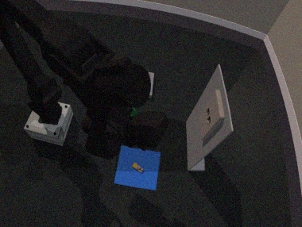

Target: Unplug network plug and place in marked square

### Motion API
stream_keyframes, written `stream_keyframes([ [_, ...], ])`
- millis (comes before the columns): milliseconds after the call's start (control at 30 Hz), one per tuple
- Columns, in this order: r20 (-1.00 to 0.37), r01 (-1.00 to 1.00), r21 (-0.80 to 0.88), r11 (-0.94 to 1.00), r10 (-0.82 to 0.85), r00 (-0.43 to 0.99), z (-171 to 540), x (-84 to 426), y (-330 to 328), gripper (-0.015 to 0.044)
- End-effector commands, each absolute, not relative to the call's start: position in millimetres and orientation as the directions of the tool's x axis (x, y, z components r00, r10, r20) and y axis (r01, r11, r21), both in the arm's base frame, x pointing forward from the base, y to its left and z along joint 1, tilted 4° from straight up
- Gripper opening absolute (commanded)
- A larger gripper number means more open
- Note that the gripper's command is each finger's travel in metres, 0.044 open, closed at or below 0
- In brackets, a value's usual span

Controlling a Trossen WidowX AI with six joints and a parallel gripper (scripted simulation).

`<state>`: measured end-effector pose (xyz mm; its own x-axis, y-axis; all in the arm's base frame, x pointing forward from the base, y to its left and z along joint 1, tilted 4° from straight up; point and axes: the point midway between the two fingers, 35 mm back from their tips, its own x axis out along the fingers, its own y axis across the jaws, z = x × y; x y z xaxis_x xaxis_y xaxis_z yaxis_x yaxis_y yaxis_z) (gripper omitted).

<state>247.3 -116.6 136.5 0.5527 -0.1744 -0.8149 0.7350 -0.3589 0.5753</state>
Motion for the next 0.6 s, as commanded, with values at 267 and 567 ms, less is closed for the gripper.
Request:
stream_keyframes([
  [267,-0.804,0.727,0.591,-0.350,-0.178,0.568,179.2,246.0,-118.6,0.0156],
  [567,-0.802,0.725,0.593,-0.350,-0.178,0.570,203.6,241.5,-117.5,0.0156],
])
